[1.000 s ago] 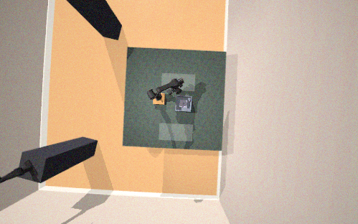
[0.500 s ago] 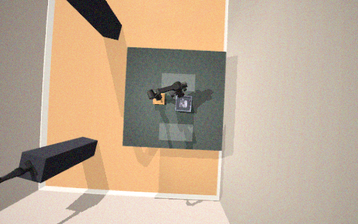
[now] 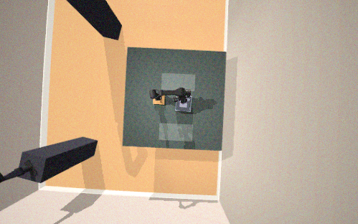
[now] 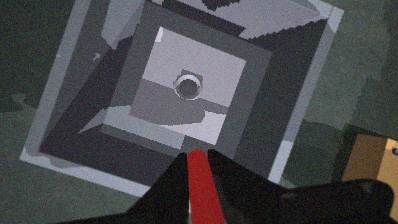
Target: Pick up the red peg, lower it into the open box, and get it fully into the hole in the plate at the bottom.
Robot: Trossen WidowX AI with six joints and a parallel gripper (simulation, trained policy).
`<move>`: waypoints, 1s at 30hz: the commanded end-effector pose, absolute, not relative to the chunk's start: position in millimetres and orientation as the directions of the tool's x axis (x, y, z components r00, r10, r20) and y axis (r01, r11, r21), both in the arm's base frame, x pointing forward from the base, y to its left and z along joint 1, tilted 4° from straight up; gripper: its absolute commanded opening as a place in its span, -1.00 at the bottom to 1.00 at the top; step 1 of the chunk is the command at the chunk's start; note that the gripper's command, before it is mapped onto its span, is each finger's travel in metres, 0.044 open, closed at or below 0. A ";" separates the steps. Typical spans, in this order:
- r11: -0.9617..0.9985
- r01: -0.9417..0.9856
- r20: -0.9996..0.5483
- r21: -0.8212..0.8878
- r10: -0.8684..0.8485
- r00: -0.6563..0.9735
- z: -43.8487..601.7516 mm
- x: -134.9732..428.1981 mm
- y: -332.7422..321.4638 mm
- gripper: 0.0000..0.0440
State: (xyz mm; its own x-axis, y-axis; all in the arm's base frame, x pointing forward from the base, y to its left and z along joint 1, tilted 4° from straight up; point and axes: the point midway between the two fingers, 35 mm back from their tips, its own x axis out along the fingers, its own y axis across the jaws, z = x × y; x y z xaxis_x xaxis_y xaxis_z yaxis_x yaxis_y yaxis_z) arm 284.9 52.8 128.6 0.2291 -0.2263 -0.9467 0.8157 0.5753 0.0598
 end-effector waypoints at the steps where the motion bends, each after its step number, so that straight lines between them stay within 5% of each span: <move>1: 0.579 0.813 -0.943 0.066 -0.231 0.241 128.4 296.3 43.1 -1.00; 23: 0.687 0.726 -0.973 0.019 -0.154 0.171 79.7 322.2 2.9 -0.98; 30: 0.701 0.713 -0.983 0.011 -0.122 0.136 67.3 323.9 0.1 -0.35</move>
